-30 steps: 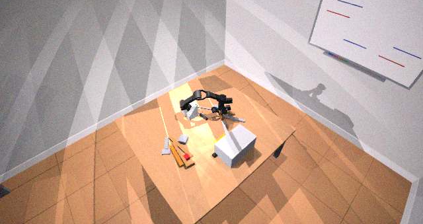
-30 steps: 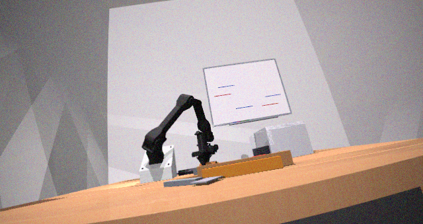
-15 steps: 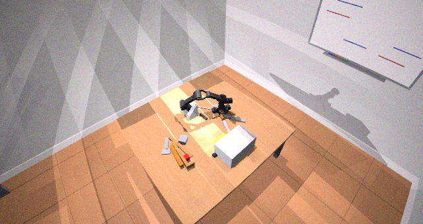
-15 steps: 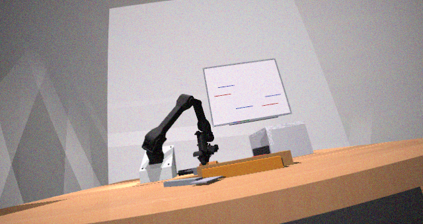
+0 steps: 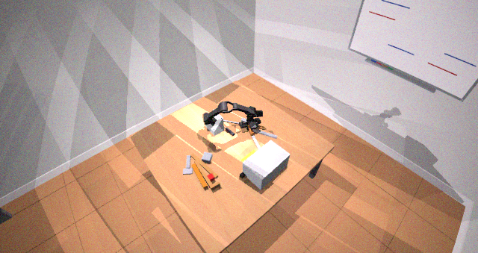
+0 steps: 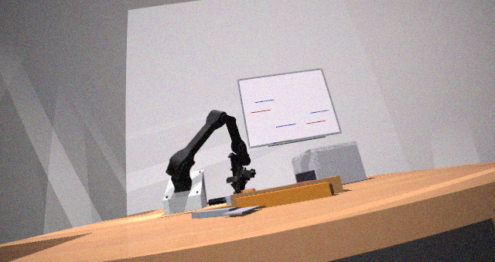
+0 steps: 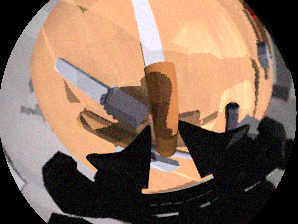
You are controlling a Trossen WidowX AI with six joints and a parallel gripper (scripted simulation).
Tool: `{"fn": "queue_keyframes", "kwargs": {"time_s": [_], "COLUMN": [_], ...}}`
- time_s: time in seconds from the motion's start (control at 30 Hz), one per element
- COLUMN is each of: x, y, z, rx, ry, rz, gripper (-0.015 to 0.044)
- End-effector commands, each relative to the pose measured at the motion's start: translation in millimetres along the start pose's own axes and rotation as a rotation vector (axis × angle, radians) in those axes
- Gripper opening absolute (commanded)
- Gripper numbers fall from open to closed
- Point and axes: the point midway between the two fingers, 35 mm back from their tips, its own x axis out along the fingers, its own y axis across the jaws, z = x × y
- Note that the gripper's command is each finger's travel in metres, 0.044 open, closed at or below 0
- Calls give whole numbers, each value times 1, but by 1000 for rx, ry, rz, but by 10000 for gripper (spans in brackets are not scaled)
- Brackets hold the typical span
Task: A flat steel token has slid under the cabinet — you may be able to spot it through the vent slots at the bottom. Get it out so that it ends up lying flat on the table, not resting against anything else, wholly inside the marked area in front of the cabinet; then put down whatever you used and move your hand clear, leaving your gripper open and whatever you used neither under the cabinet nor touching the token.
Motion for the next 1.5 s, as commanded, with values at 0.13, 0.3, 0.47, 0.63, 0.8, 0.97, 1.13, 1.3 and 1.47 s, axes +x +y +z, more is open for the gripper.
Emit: {"fn": "queue_keyframes", "kwargs": {"time_s": [0.13,0.3,0.47,0.63,0.8,0.97,1.13,1.3,1.47], "x": [1,1,2,5,5,2,2,2,2], "y": [1,1,1,0,0,2,2,2,2], "z": [0,1,-1,-5,-5,-2,-2,-2,-2], "rx": [2,5,4,2,2,3,3,3,1], "ry": [1,1,1,1,1,-6,-6,-6,-5], "rz": [6,6,6,6,6,13,13,13,13], "gripper": [270,270,270,270,270,158,125,52,0]}}
